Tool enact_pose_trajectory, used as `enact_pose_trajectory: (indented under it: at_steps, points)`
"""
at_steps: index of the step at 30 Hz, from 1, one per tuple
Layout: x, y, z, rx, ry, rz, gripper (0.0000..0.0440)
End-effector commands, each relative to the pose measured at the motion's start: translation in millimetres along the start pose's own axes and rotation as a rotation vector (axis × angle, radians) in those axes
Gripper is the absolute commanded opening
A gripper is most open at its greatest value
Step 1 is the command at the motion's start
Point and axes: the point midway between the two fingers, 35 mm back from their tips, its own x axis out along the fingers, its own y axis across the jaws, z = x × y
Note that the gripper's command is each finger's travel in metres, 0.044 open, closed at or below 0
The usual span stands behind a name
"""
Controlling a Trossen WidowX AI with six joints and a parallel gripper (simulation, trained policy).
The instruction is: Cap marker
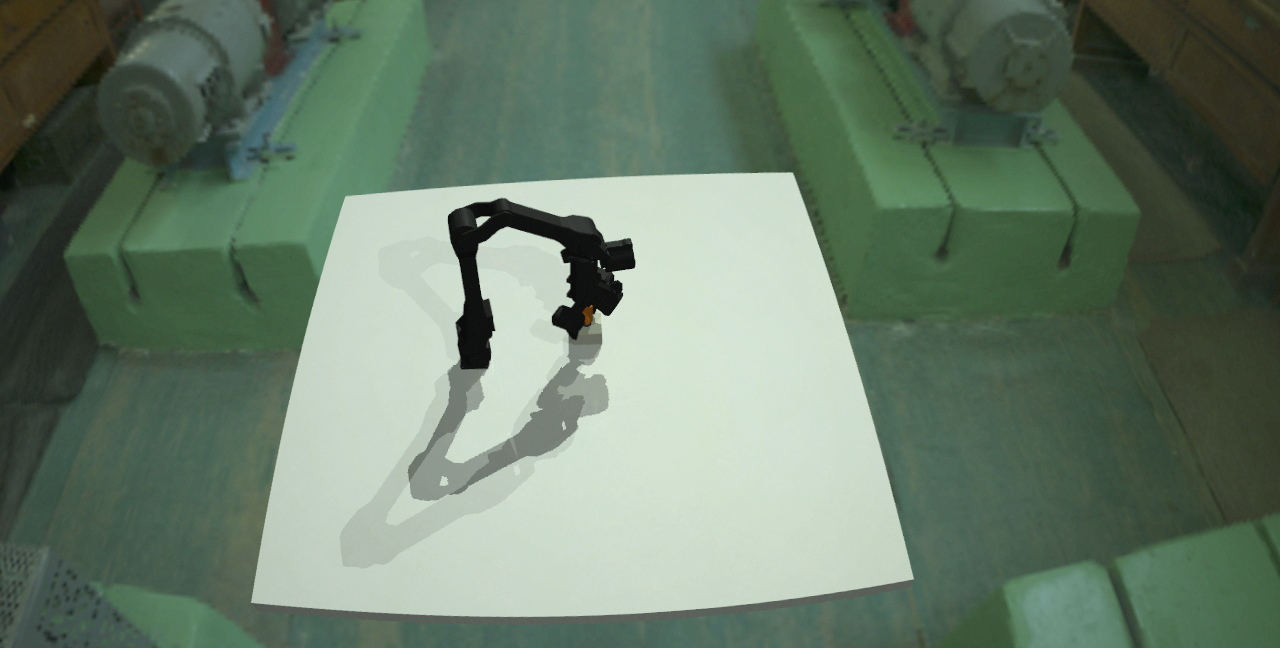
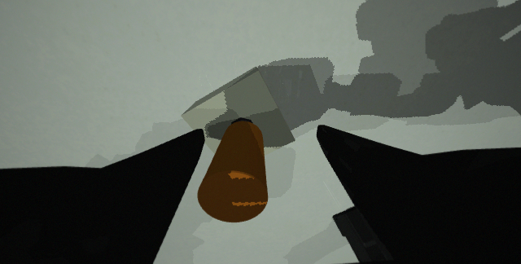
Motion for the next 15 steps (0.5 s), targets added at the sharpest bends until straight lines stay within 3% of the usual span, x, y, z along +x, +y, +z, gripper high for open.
enact_pose_trajectory:
  at_steps: [1, 15]
  points:
    - [-6.9, 1.3, 0.3, -0.008, -0.025, 0.023, 0.0440]
    - [-49.2, 3.9, 2.3, -0.022, -0.088, 0.072, 0.0440]
